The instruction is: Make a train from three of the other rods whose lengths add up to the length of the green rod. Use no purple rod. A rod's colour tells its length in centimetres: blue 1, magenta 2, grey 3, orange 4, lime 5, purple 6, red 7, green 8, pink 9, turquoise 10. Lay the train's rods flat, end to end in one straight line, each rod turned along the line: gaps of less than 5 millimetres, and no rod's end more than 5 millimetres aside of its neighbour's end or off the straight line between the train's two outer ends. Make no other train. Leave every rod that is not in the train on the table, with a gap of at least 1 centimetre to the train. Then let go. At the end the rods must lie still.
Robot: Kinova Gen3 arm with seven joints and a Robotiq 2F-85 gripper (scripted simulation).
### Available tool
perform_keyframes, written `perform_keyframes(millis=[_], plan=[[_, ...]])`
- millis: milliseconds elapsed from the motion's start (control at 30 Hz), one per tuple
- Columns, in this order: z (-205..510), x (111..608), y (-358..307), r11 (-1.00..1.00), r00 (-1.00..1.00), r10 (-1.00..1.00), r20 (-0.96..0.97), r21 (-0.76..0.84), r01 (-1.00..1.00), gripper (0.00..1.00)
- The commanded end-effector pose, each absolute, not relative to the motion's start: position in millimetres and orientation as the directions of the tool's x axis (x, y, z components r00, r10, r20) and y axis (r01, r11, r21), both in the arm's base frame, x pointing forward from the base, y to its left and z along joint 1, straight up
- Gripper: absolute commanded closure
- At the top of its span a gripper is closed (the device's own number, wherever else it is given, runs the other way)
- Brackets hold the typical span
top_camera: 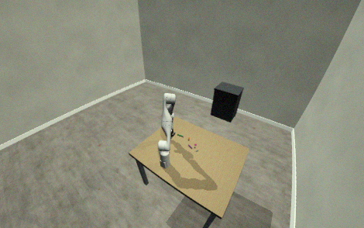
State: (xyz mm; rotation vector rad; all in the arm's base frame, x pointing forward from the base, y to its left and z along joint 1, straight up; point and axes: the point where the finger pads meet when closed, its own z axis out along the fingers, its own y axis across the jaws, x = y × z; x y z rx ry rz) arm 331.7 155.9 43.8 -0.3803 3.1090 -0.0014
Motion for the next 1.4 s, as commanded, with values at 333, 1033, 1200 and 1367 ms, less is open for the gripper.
perform_keyframes(millis=[333, 1033, 1200, 1367], plan=[[37.8, 330.8, 156.0, 0.97, -0.97, -0.242, -0.006, -0.003, -0.242, 0.76], [37.8, 330.8, 156.0, 0.97, -0.97, -0.242, -0.006, -0.003, -0.242, 0.76], [37.8, 330.8, 156.0, 0.97, -0.97, -0.242, -0.006, -0.003, -0.242, 0.76], [37.8, 330.8, 156.0, 0.97, -0.97, -0.242, -0.006, -0.003, -0.242, 0.76]])
